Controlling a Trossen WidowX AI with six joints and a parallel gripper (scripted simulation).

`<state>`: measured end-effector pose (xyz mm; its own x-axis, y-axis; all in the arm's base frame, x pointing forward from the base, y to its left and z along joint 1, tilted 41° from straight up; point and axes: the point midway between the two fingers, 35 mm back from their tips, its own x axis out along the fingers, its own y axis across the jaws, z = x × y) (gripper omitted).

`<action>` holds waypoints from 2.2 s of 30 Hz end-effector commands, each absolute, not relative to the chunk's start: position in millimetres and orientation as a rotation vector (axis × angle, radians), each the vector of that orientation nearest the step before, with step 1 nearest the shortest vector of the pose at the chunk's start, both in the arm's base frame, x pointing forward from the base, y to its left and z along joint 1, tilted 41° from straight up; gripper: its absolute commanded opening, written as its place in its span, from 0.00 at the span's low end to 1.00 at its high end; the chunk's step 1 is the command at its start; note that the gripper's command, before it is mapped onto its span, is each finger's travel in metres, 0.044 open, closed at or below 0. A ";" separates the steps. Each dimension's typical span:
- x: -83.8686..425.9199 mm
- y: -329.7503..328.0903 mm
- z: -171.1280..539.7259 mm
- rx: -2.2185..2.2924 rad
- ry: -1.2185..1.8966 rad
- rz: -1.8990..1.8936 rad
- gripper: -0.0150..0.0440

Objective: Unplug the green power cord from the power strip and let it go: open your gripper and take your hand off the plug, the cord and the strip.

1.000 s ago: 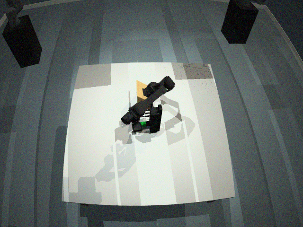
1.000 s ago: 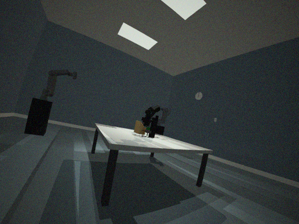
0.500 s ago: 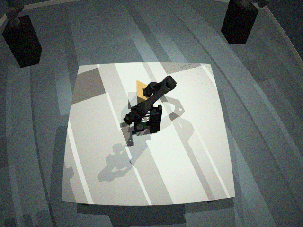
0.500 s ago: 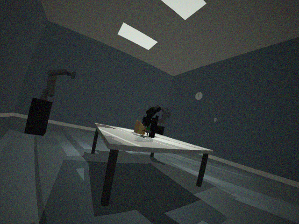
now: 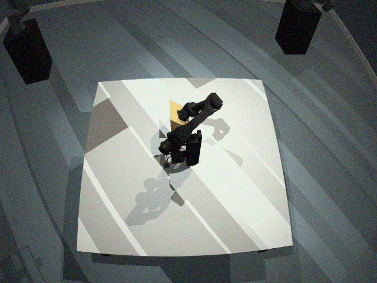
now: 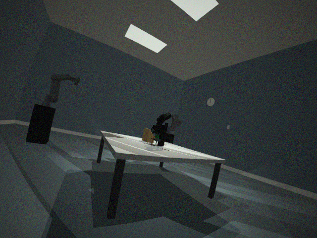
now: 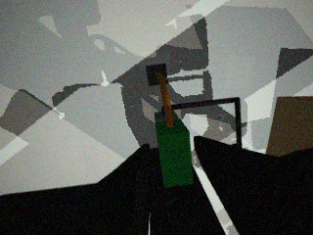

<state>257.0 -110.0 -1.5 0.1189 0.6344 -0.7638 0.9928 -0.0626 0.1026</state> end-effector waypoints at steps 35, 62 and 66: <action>258.2 -103.6 -10.5 1.770 1.585 -0.727 0.25; 259.9 -140.4 -33.9 1.772 1.583 -0.731 0.25; 259.4 -146.0 -37.3 1.772 1.583 -0.731 0.25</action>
<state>259.0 -102.8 -17.4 0.0978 0.7265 -0.6802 0.9951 -0.0609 0.0780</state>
